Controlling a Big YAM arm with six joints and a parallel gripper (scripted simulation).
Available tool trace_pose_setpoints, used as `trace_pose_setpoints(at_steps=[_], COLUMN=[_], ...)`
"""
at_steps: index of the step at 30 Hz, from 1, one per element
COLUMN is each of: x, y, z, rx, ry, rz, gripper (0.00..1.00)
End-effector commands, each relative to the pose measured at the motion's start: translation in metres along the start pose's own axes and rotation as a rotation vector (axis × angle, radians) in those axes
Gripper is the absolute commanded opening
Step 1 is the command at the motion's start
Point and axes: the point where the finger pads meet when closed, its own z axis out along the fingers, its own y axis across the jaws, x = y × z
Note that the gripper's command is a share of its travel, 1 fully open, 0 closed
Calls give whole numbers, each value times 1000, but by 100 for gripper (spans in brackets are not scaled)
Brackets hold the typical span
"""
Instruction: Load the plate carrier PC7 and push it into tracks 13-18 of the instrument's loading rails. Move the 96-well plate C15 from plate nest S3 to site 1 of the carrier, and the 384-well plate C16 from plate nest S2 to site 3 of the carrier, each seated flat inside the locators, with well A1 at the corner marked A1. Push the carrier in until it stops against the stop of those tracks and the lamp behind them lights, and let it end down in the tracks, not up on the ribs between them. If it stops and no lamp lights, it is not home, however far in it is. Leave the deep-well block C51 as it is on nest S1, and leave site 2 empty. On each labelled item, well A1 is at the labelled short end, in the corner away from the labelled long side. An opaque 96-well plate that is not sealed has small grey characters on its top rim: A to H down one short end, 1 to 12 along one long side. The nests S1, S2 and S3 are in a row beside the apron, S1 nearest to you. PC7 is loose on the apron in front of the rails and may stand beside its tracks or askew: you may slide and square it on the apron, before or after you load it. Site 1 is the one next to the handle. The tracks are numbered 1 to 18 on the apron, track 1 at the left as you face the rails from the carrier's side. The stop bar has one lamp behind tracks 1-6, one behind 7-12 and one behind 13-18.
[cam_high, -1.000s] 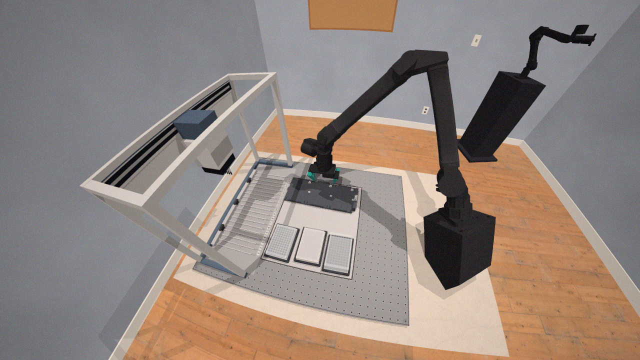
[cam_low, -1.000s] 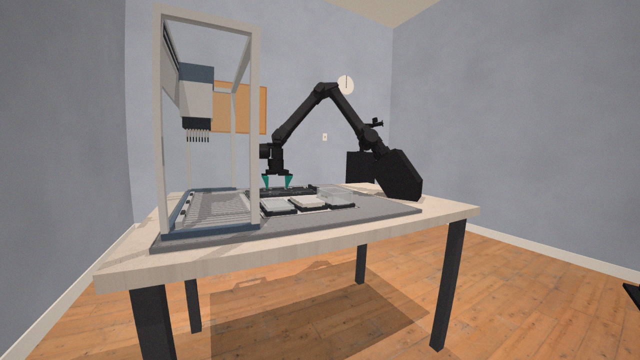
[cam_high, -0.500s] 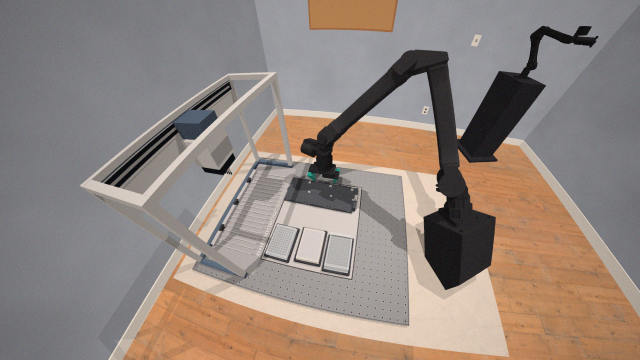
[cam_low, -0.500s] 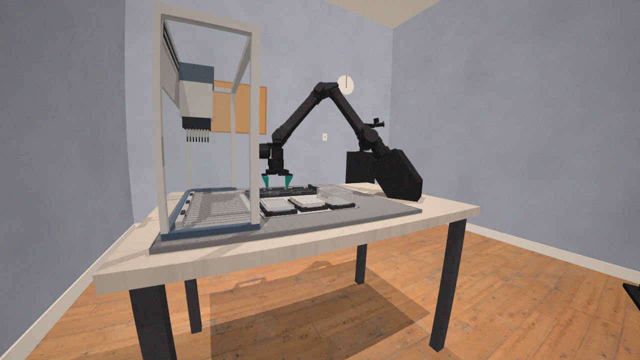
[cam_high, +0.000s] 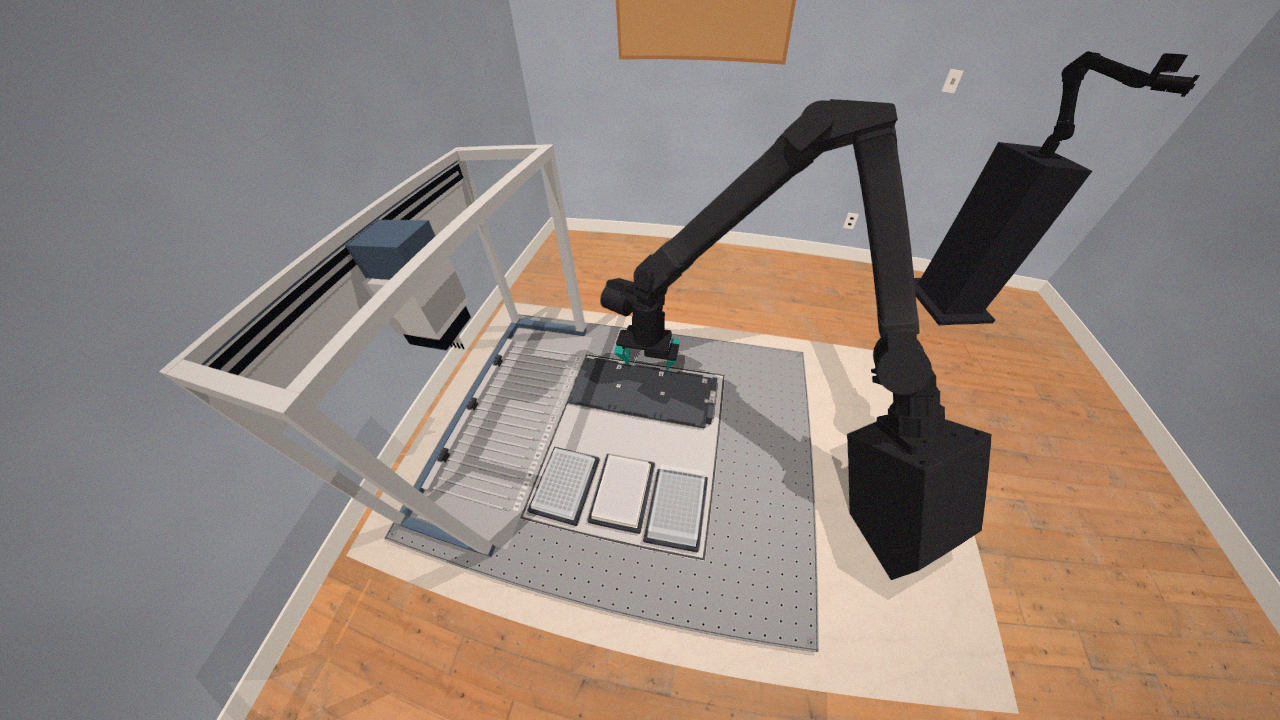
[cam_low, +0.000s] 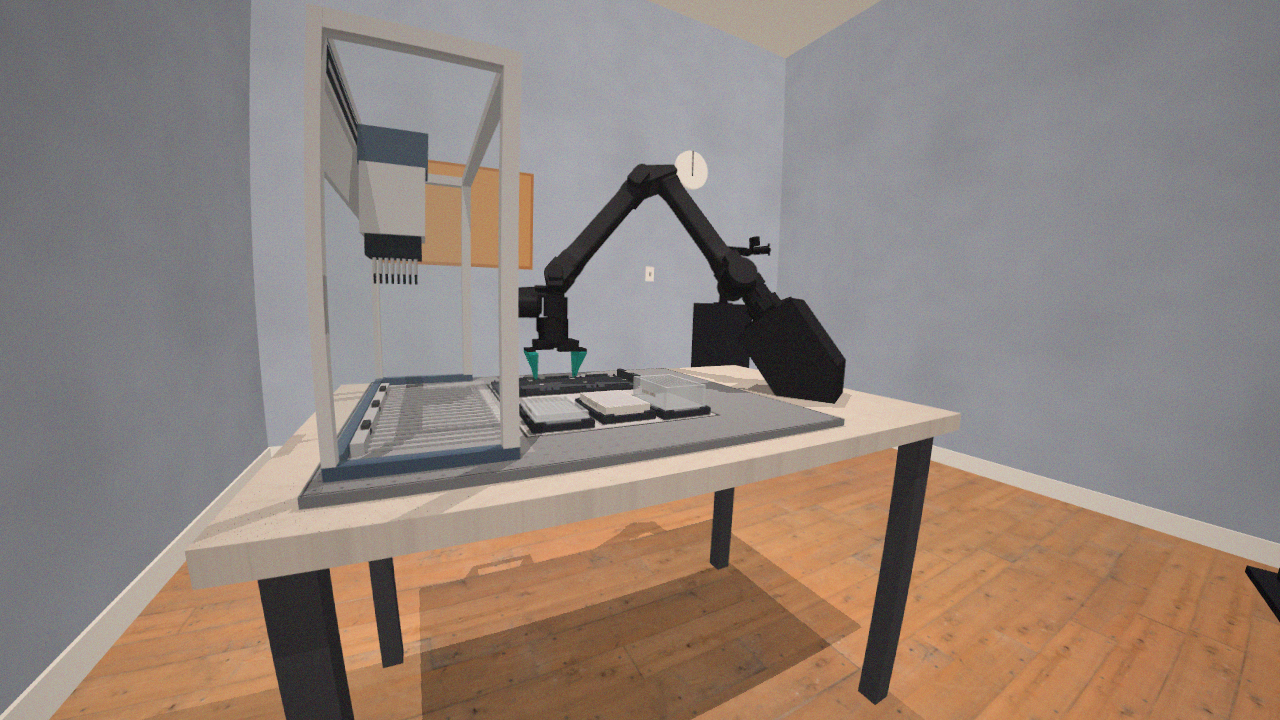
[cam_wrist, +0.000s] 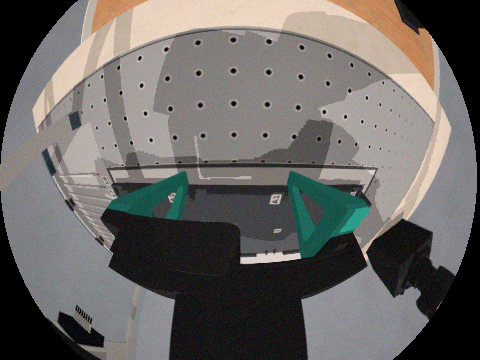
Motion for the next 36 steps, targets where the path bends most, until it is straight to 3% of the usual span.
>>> trace_pose_setpoints(at_steps=[1, 36], x=[24, 35], y=[7, 7], z=[-2, -2], rx=[-14, -15], ry=[21, 21], rz=[-39, -30], gripper=[100, 100])
